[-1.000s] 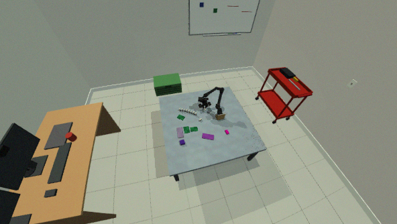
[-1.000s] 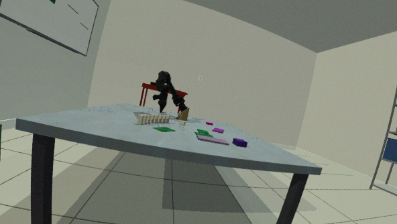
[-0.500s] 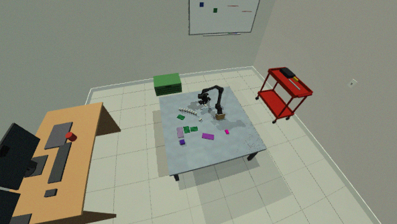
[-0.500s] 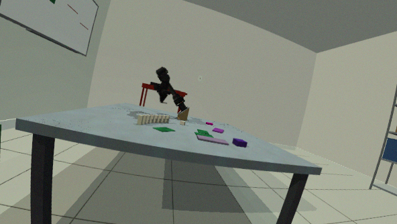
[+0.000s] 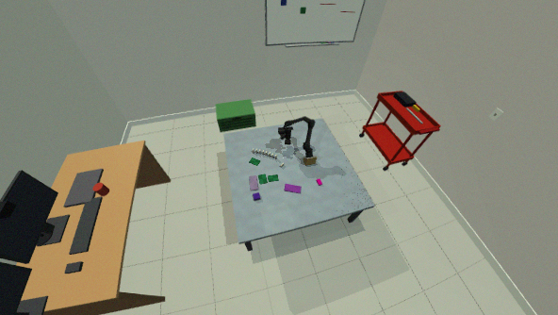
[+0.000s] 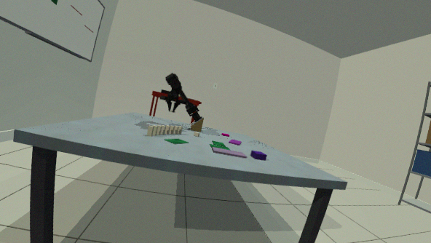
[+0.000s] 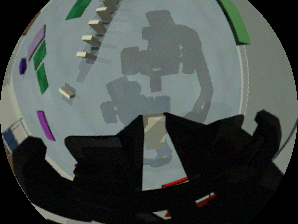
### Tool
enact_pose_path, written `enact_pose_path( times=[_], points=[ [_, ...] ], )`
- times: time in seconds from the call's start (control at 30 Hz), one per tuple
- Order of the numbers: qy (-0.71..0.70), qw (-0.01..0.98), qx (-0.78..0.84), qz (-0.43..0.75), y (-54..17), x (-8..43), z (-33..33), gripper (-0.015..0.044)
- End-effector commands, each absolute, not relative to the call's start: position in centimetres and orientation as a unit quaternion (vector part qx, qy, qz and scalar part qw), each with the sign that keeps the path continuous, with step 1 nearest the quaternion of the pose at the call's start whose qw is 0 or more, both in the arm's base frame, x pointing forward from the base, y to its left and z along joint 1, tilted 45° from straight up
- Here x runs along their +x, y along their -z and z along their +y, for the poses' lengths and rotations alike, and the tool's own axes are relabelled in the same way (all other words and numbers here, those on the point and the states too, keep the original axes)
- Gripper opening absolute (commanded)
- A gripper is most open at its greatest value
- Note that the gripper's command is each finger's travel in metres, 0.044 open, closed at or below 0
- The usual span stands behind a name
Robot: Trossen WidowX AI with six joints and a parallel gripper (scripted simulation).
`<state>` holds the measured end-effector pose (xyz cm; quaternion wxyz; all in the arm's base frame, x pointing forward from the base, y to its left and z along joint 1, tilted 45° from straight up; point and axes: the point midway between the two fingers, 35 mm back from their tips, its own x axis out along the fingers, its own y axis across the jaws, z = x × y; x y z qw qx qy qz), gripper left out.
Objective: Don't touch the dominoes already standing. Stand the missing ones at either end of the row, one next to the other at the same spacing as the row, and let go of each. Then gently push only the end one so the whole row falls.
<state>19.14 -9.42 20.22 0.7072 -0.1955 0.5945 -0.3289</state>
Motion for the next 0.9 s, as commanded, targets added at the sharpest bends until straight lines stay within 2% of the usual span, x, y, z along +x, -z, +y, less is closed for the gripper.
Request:
enact_pose_path(
  times=[0.0,0.2,0.87],
  points=[
    [0.283,0.694,-0.249,0.613,-20.7,19.3,-9.6,0.0107],
    [0.282,0.697,-0.242,0.613,-20.5,19.3,-9.7,0.0107],
    [0.229,0.799,-0.05,0.554,-15.3,21.0,-10.8,0.0107]
  ],
)
